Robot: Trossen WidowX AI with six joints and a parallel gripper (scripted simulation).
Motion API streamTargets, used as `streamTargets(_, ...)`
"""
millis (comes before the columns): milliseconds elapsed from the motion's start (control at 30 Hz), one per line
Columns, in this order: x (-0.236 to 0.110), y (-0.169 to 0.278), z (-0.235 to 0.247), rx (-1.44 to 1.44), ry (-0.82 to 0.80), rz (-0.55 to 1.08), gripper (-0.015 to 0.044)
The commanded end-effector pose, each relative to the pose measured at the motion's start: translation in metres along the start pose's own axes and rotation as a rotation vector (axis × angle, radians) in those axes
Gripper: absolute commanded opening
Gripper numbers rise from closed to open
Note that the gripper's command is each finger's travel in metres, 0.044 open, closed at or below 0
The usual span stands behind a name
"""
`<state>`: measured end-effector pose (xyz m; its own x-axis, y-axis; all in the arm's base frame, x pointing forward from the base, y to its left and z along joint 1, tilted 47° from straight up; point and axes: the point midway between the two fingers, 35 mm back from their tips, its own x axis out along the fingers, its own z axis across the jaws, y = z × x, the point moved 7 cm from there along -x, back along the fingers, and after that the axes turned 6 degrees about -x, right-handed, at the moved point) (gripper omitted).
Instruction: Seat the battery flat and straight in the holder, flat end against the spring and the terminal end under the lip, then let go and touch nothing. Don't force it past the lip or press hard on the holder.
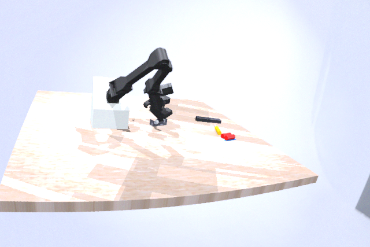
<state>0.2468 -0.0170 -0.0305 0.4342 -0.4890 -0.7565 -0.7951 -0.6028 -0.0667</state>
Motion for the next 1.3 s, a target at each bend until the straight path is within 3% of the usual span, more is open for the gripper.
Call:
streamTargets(0, -0.001, 0.005, 0.001, -0.004, -0.002, 0.006, 0.0081)
streamTargets(1267, -0.008, 0.017, 0.002, -0.006, -0.017, 0.021, 0.0081)
